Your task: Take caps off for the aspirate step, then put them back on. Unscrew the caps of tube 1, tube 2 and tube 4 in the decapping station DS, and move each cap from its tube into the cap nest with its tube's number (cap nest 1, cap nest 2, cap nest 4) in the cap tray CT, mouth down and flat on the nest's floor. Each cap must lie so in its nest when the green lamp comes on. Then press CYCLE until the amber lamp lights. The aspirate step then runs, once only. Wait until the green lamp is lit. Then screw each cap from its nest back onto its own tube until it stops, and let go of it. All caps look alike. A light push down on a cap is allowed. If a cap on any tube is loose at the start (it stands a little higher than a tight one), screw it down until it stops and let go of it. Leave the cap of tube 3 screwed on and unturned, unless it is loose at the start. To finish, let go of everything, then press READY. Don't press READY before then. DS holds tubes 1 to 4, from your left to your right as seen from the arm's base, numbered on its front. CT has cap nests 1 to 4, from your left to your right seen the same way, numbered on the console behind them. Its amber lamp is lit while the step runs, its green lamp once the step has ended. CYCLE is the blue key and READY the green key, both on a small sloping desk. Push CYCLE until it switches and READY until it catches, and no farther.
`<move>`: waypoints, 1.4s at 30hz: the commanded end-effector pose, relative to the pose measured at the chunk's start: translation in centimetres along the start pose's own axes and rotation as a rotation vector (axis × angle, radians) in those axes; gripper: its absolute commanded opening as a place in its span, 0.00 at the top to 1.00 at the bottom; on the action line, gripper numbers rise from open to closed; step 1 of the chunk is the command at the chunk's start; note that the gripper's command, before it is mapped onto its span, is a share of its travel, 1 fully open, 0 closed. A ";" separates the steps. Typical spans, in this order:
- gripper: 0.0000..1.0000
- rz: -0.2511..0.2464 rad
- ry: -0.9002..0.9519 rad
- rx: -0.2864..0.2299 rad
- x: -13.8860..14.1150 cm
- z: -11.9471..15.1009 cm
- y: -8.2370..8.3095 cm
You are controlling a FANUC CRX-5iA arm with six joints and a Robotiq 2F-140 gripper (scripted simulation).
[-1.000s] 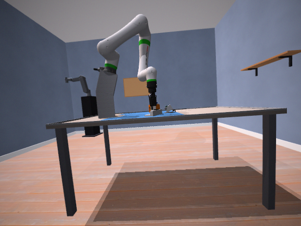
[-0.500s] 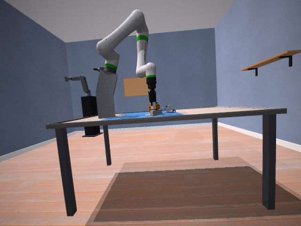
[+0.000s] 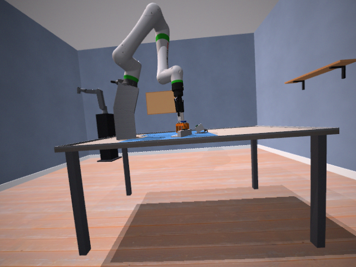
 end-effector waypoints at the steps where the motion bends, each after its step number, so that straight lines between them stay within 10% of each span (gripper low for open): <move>1: 0.71 -0.007 -0.002 -0.036 0.0 -0.2 1.6; 11: 0.71 -0.007 -0.002 -0.036 0.0 -0.2 3.4; 42: 0.65 0.017 -1.304 -0.036 -13.9 2.5 3.6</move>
Point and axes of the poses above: the point where the finger pads meet when closed, its own y axis back along the fingers, its own x axis across the jaws, z = x × y, the point moved 1 cm from there along y, back along the fingers, and after that the axes turned 5 degrees about y, right-handed, at the moved point
